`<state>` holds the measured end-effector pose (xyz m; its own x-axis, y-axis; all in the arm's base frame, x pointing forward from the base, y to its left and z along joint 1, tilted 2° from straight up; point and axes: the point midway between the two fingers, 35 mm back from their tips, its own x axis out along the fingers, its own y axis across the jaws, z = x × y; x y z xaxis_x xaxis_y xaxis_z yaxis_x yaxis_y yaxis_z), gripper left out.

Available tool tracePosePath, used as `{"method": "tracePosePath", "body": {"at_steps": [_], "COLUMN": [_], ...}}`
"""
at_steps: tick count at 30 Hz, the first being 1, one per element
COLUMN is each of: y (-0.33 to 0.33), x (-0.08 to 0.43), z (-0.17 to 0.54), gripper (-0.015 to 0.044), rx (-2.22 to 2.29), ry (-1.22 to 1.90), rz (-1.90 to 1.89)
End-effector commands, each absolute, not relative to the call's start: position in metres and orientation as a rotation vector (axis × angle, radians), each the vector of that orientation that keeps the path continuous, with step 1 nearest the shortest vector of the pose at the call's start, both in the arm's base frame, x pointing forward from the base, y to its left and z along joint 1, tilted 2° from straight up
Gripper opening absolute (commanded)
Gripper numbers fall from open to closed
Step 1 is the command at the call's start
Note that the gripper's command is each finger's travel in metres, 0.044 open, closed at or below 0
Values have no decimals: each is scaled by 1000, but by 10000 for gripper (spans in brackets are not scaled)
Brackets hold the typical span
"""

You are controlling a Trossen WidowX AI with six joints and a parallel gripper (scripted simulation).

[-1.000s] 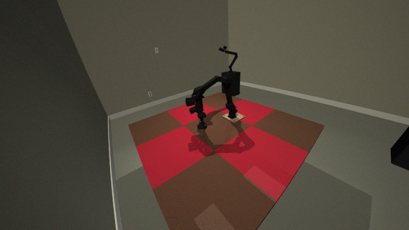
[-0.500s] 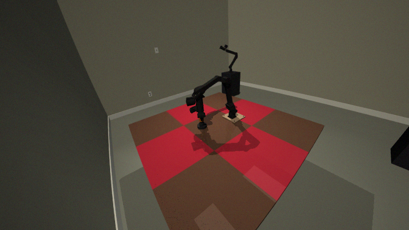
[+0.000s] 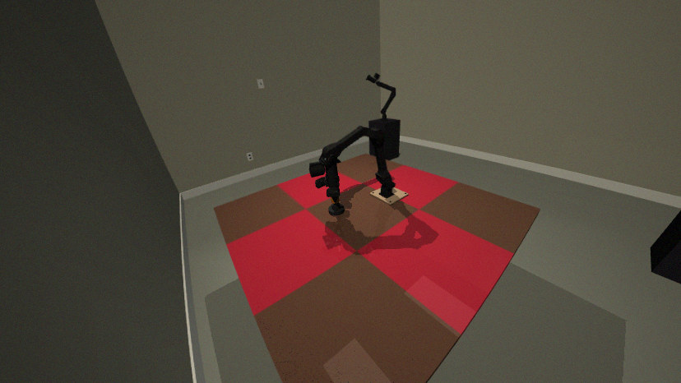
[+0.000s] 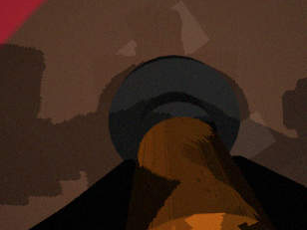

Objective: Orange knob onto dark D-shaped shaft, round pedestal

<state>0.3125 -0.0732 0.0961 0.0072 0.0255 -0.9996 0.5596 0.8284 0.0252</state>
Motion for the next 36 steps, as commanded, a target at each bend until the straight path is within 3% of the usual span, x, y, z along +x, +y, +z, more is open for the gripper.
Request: {"method": "tracePosePath", "body": {"at_steps": [1, 36], "y": [-75, -73], "x": [317, 309], "z": [98, 100], "gripper": [0, 0], "rx": [490, 532], "ry": [1513, 1504], "rz": [-451, -493]}}
